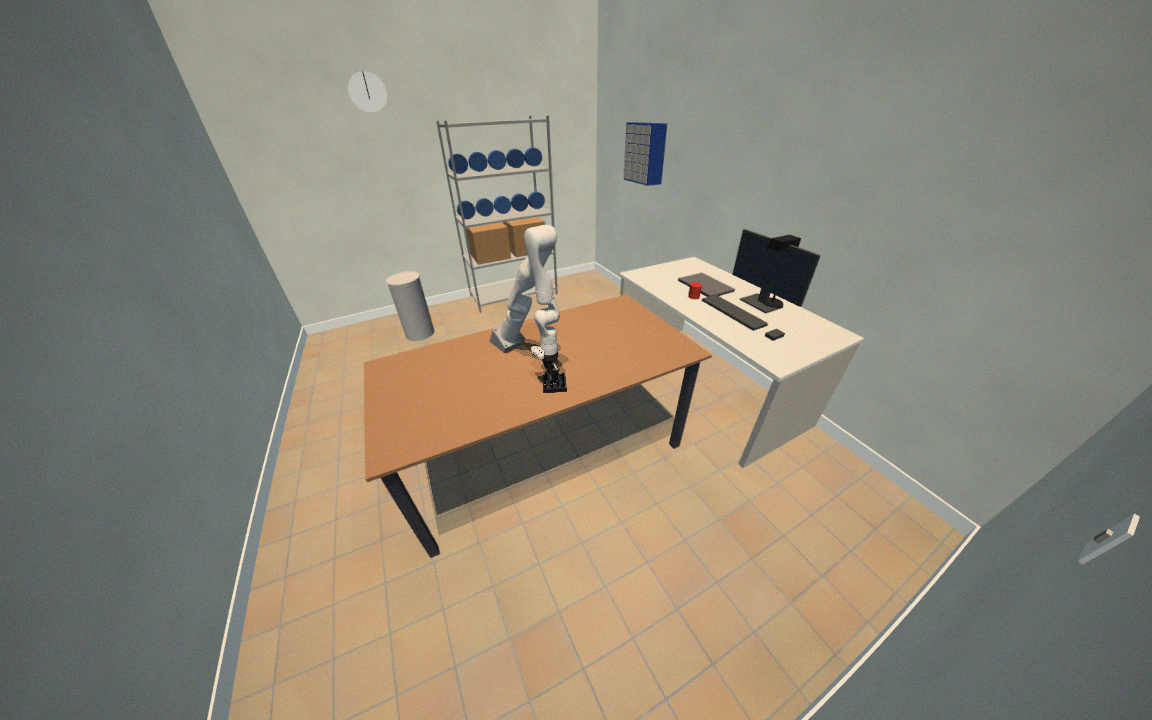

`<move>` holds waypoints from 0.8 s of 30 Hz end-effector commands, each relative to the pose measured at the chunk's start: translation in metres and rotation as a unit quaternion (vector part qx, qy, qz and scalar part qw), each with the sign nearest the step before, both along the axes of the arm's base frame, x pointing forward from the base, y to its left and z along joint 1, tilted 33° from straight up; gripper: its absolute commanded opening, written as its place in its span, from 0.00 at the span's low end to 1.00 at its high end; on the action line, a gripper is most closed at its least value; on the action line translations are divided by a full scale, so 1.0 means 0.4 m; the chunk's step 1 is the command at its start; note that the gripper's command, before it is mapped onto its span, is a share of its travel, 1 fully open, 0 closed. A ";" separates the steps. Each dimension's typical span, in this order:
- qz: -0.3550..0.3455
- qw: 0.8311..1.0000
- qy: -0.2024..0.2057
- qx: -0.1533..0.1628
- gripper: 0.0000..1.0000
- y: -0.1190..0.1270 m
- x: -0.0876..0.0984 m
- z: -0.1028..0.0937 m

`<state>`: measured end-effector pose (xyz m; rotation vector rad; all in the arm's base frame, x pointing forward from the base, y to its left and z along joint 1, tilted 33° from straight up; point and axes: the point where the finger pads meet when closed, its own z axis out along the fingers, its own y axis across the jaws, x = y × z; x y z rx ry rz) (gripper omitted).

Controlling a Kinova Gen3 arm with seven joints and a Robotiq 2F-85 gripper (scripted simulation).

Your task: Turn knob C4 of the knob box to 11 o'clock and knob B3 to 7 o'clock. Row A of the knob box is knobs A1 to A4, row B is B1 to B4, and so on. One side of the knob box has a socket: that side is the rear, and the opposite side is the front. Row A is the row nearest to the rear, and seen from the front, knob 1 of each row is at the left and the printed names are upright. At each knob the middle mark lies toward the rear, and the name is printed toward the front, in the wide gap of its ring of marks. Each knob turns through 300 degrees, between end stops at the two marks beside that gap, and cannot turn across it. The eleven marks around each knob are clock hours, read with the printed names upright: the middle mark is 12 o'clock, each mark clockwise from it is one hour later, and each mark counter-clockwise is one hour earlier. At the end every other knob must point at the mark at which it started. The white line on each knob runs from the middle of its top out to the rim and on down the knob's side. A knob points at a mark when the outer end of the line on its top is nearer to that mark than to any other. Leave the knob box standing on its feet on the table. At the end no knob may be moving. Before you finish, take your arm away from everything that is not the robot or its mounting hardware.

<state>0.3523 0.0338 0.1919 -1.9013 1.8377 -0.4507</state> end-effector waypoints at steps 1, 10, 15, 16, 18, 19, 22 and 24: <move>0.010 1.000 -0.001 -0.003 0.08 0.000 0.000 0.000; 0.087 0.995 -0.010 -0.051 0.08 0.000 0.000 0.000; 0.131 0.988 -0.015 -0.079 0.08 0.000 0.000 0.000; 0.131 0.988 -0.015 -0.079 0.08 0.000 0.000 0.000; 0.140 0.986 -0.016 -0.085 0.08 0.000 0.000 0.000; 0.149 0.985 -0.018 -0.091 0.08 0.000 0.000 0.000; 0.176 0.978 -0.021 -0.107 0.08 0.000 0.000 0.000; 0.193 0.974 -0.023 -0.118 0.08 0.000 0.000 0.000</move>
